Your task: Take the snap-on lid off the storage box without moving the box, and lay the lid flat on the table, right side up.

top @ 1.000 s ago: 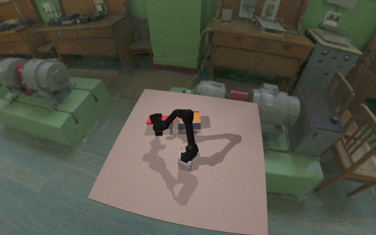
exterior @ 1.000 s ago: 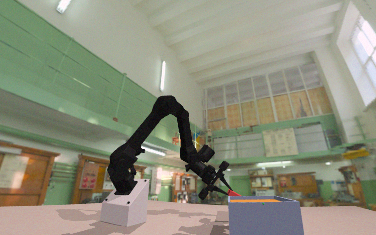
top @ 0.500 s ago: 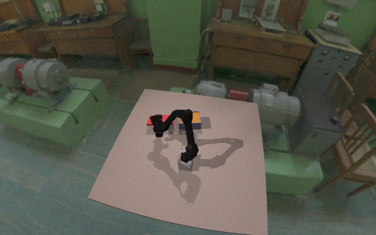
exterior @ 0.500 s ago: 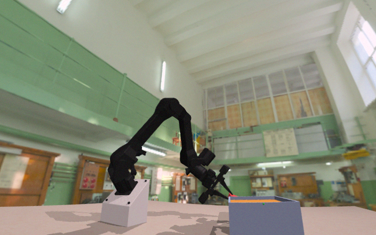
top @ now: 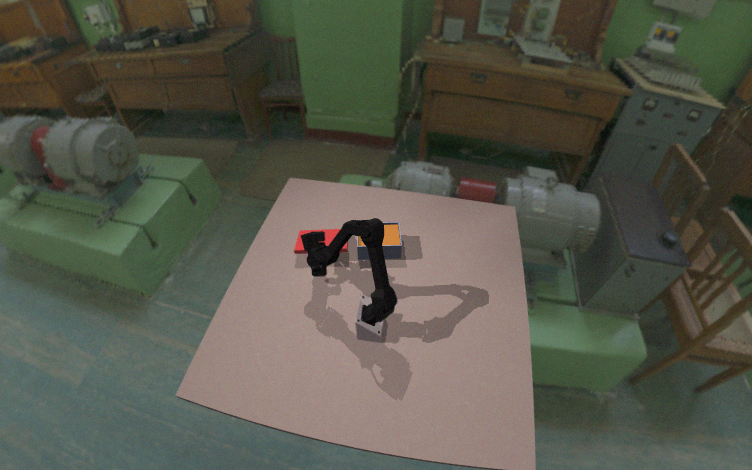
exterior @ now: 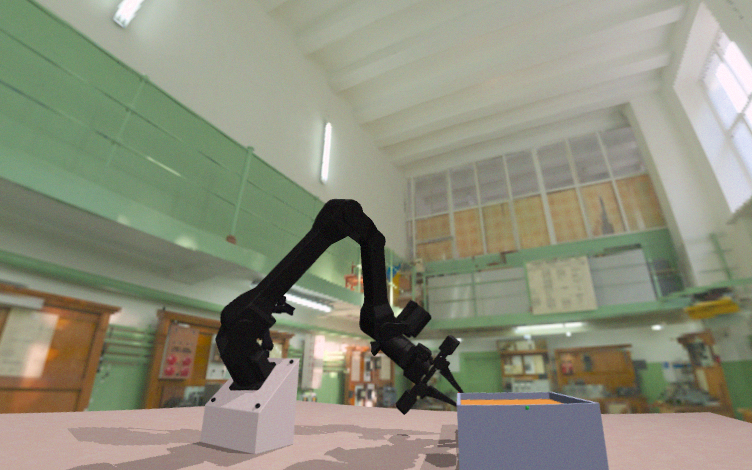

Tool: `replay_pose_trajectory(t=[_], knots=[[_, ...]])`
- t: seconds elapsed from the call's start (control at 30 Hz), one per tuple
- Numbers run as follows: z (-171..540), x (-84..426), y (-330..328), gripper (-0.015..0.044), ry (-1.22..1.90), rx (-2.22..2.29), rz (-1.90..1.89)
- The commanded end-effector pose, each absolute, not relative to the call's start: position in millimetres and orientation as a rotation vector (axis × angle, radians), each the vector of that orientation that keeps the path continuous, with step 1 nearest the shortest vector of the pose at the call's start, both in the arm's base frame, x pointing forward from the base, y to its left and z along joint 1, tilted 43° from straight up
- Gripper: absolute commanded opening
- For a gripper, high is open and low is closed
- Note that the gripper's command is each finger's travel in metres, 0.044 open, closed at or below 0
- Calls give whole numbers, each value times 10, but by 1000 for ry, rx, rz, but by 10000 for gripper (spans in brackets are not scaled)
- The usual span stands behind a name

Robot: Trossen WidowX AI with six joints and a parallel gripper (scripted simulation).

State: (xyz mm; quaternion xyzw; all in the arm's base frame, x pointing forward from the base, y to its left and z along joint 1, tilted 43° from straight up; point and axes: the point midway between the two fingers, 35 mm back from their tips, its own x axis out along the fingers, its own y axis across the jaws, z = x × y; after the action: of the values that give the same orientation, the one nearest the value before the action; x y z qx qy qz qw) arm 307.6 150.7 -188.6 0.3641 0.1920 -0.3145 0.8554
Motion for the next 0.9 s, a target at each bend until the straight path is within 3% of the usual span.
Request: replay_pose_trajectory(t=[0.0,0.47,0.87], knots=[[-1871,3088,1524,105,410,770,-670],[-1865,2972,1501,433,411,770,-671],[-1841,2728,1495,440,413,770,-671]])
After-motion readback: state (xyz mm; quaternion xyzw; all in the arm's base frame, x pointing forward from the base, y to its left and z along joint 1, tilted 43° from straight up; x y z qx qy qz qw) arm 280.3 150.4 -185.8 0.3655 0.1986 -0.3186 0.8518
